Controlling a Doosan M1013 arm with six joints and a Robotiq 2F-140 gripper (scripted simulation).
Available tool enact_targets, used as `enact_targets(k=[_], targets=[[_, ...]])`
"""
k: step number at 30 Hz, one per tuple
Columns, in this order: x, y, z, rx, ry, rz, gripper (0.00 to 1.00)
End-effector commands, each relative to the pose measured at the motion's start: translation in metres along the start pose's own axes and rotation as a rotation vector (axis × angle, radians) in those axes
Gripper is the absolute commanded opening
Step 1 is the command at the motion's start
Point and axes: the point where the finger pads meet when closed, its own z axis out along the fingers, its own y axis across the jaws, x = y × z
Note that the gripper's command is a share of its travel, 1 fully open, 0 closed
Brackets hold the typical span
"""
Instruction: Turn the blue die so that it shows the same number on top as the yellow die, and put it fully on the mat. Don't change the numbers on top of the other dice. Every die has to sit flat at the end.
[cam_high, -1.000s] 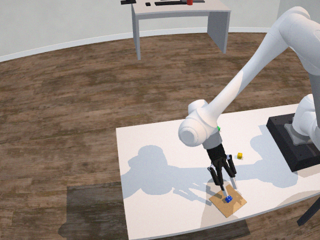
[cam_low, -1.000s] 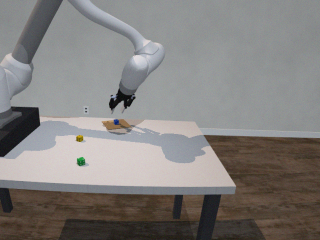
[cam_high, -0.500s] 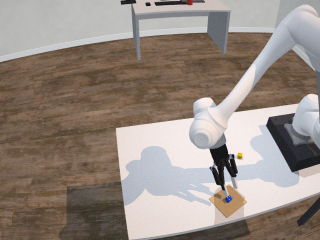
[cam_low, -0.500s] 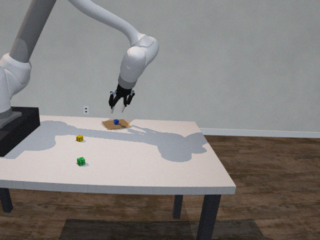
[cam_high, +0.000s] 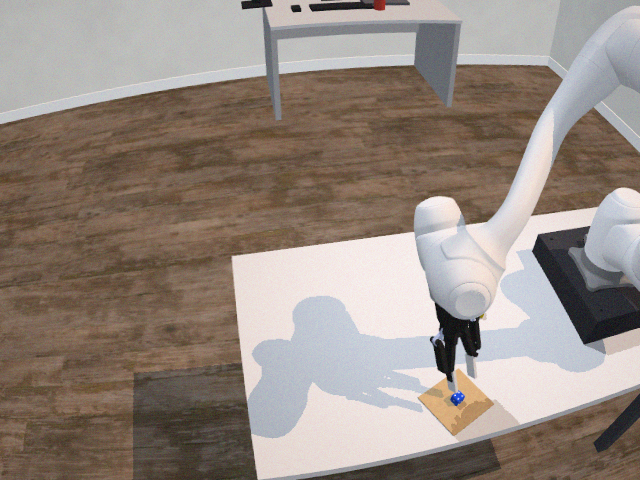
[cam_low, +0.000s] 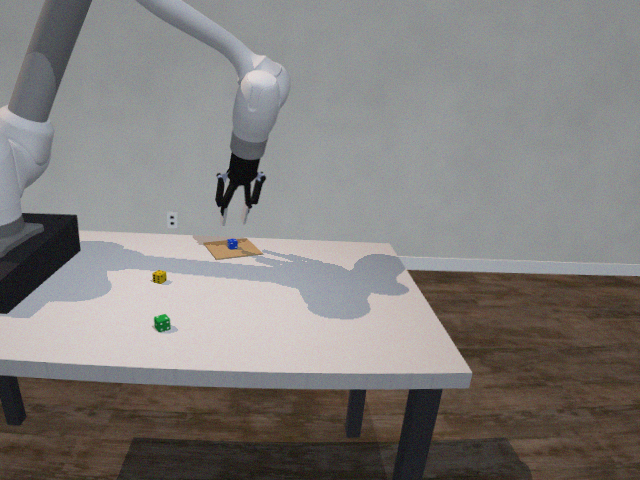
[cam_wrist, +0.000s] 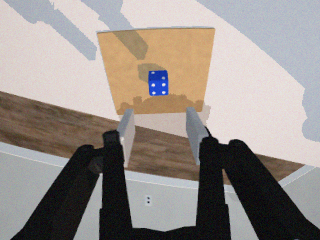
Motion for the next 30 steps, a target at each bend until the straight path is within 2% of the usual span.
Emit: enact_targets(k=[1,5,11,16,18,22,25,26,30], targets=[[-0.001,0.003,0.001,-0.011,0.083,0.004,0.43],[-0.004,0.000,-0.001,0.002,0.184,0.000,0.43],[-0.008,0.000,0.000,0.000,0.205,0.001,0.43],[-0.009,0.003,0.002,-0.012,0.343,0.004,0.43],[-0.009,0.003,0.002,-0.012,0.343,0.004,0.43],[-0.012,0.000,0.001,0.002,0.444,0.001,0.43],[-0.016,0.000,0.002,0.003,0.451,0.000,0.43],[-0.016,0.000,0.002,0.003,0.451,0.000,1.00],[-0.016,0.000,0.002,0.003,0.451,0.000,1.00]])
